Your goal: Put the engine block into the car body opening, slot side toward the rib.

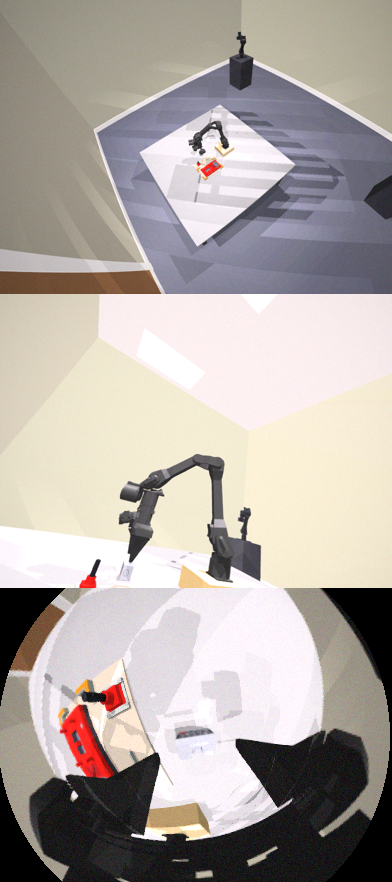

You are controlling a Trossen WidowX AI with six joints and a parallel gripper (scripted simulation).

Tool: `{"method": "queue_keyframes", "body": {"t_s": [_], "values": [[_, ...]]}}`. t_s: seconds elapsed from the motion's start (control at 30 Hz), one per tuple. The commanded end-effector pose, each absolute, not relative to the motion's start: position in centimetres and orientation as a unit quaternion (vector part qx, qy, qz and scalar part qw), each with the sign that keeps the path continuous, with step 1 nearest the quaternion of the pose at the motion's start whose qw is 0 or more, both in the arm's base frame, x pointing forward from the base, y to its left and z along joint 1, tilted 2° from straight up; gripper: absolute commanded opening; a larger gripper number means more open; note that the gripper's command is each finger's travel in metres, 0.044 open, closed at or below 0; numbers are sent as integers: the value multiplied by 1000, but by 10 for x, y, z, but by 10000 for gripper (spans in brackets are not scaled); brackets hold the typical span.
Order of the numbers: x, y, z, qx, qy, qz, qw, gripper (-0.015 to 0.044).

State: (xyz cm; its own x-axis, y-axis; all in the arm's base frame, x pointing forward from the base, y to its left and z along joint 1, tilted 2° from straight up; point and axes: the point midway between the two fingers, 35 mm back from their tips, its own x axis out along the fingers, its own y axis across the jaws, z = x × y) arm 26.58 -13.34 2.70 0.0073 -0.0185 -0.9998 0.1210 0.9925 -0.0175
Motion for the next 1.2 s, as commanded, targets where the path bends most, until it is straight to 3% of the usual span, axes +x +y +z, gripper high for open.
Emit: {"method": "queue_keyframes", "body": {"t_s": [0.0, 0.6, 0.87, 1.1, 1.17], "values": [[263, -133, 17, 38, 707, -50, 704, 440], [262, -133, -10, 38, 708, -50, 704, 440], [262, -133, -10, 38, 708, -50, 704, 230], [262, -133, -10, 38, 708, -50, 704, 183], [263, -133, -9, 38, 707, -50, 704, 131]]}}
